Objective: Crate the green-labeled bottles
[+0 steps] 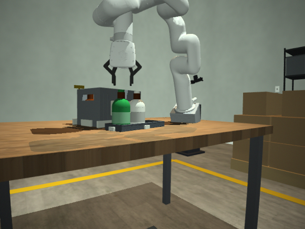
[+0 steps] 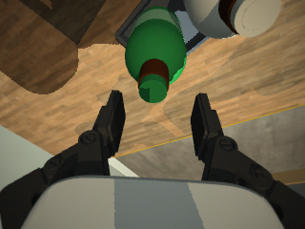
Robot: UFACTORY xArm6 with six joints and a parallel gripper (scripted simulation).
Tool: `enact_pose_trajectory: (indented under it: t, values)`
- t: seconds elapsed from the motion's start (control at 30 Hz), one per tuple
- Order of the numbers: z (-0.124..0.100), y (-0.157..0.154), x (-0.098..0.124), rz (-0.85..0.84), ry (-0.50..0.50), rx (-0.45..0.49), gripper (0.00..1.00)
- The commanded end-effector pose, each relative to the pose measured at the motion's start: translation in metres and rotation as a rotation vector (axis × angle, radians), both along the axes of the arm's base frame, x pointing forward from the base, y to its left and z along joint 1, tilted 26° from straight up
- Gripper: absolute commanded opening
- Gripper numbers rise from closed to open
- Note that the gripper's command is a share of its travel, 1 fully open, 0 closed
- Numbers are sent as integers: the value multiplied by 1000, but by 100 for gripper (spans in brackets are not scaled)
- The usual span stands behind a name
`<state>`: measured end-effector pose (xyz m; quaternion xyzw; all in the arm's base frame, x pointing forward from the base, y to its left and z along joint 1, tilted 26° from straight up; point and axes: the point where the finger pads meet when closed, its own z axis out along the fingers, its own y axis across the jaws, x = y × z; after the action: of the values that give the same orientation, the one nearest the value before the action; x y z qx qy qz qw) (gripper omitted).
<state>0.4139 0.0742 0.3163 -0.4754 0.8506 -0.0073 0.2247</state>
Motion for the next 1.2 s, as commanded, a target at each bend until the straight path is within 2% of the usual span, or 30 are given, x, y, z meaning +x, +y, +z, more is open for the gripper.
enact_pose_trajectory:
  t: [0.0,1.17]
  values:
    - [0,0,1,0,-3,0,65]
    - [-30,7,14,0,-3,0,65]
